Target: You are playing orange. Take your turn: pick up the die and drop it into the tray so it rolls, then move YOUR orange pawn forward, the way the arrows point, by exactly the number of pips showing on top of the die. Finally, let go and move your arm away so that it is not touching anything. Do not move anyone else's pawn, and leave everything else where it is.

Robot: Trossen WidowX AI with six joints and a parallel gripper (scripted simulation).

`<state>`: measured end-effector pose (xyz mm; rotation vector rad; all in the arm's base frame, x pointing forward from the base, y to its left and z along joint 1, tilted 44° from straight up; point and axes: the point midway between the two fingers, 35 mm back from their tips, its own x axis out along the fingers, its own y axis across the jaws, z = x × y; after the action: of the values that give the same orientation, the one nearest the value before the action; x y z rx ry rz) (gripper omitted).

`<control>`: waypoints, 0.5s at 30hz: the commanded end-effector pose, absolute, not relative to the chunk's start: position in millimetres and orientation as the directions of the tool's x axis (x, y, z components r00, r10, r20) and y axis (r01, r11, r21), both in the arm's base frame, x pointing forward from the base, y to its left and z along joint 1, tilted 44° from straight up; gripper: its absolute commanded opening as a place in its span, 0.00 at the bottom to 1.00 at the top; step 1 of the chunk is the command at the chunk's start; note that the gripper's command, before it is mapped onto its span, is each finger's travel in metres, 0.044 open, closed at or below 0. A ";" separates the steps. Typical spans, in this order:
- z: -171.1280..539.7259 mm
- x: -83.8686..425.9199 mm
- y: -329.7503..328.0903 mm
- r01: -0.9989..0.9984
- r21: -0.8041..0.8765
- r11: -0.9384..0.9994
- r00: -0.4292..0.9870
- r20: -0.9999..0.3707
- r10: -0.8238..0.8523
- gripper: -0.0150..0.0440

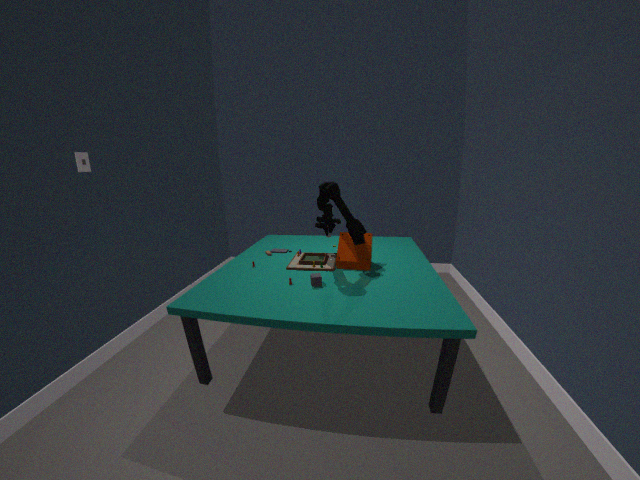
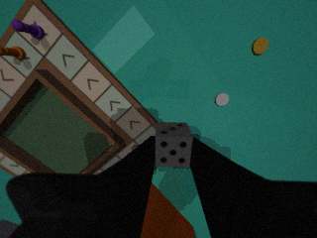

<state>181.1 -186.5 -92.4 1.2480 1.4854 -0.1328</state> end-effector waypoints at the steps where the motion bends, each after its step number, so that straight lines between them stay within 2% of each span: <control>1: -81.7 197.2 -176.2 0.792 0.489 0.366 0.201 -0.774 0.601 0.25; 15: -51.3 239.7 -137.4 0.921 0.361 0.143 0.209 -0.771 0.601 0.25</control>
<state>229.5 -149.2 -60.1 1.4942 1.4922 -0.3801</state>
